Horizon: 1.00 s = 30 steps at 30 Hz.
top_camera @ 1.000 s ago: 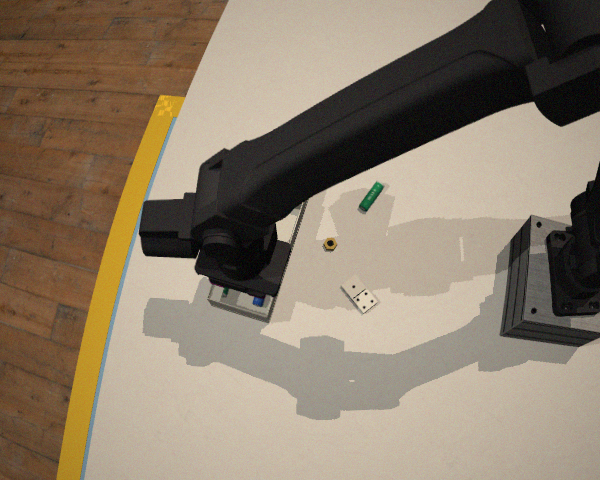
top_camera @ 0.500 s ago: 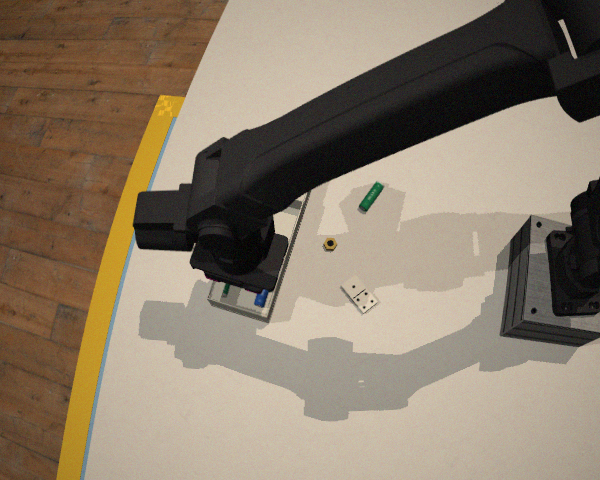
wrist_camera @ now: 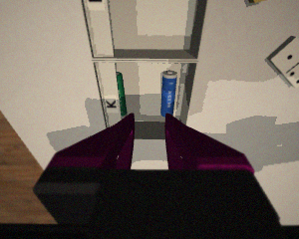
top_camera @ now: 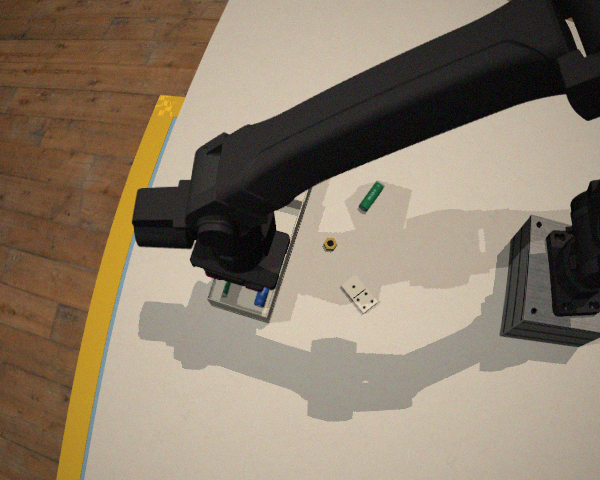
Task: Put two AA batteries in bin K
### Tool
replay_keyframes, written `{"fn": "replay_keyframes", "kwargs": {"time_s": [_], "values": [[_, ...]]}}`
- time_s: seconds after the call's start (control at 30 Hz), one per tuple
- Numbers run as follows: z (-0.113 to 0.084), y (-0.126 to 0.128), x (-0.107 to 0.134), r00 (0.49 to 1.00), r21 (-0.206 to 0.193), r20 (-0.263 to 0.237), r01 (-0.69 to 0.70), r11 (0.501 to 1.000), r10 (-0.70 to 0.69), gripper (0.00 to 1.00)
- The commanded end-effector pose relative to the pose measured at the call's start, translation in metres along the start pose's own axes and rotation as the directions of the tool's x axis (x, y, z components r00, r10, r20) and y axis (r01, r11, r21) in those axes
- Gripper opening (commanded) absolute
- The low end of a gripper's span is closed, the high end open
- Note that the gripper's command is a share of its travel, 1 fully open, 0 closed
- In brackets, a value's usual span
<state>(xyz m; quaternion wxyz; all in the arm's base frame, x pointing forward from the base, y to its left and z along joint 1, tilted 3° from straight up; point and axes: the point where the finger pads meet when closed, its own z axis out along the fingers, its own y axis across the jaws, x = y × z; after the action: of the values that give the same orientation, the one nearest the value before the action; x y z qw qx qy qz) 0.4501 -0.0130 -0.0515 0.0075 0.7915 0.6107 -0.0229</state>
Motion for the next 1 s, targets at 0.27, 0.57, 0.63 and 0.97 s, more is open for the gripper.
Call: {"fn": "replay_keyframes", "kwargs": {"time_s": [0.27, 0.57, 0.63, 0.97], "values": [[-0.003, 0.0, 0.002, 1.0, 0.004, 0.005, 0.0, 1.0, 0.0, 0.27], [-0.003, -0.003, 0.002, 1.0, 0.007, 0.006, 0.001, 1.0, -0.001, 0.27], [-0.003, -0.004, 0.002, 1.0, 0.008, 0.006, 0.001, 1.0, -0.001, 0.27], [-0.011, 0.011, 0.003, 1.0, -0.03, -0.004, -0.001, 1.0, 0.001, 0.27]]}}
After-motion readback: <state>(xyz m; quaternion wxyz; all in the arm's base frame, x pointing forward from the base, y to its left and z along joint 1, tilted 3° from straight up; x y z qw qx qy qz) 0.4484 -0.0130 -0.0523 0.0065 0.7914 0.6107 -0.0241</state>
